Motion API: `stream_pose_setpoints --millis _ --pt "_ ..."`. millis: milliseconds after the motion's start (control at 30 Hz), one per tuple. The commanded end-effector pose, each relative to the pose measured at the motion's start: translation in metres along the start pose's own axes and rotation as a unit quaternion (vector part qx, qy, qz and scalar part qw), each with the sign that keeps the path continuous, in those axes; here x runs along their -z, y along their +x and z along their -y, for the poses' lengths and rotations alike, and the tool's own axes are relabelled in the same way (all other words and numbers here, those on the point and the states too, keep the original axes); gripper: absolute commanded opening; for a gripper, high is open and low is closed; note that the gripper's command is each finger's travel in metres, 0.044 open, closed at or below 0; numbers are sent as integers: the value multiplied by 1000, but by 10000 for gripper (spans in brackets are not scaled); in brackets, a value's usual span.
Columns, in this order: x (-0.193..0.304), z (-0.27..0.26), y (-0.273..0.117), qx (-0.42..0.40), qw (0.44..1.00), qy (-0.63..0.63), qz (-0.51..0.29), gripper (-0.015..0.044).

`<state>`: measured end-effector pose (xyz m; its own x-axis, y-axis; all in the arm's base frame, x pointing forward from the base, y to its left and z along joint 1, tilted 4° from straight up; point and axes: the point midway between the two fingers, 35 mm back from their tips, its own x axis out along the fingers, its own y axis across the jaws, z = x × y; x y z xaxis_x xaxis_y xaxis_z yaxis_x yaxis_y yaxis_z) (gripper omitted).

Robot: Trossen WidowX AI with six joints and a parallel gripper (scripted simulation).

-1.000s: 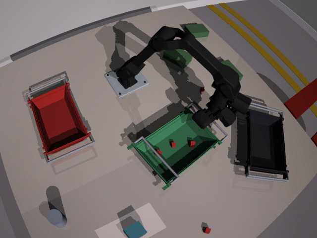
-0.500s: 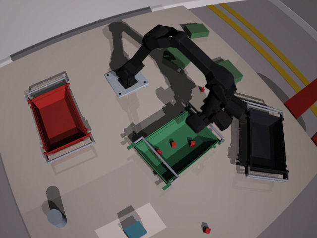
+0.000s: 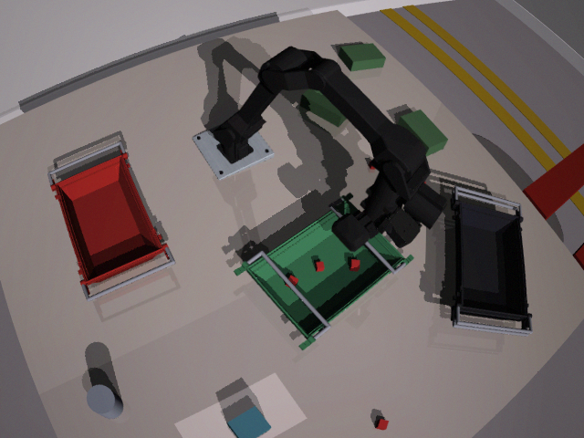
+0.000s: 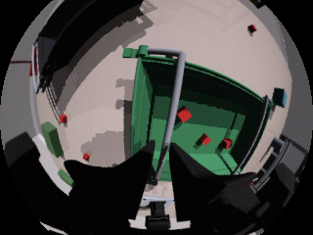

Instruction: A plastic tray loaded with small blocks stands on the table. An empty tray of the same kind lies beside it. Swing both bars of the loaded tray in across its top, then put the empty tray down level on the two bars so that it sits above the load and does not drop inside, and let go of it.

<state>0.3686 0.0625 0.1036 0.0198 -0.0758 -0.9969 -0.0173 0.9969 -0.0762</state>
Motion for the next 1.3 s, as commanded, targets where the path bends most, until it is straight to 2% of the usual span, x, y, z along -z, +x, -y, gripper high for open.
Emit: stream_pose_setpoints --millis 0,800,900,1267 --pt "-2 -3 -21 -4 1000 0 7 81" --pt "-2 -2 -18 -2 1000 -2 6 81" --pt "-2 -2 -18 -2 1000 -2 6 3" --pt "-2 -3 -19 -2 1000 -2 8 0"
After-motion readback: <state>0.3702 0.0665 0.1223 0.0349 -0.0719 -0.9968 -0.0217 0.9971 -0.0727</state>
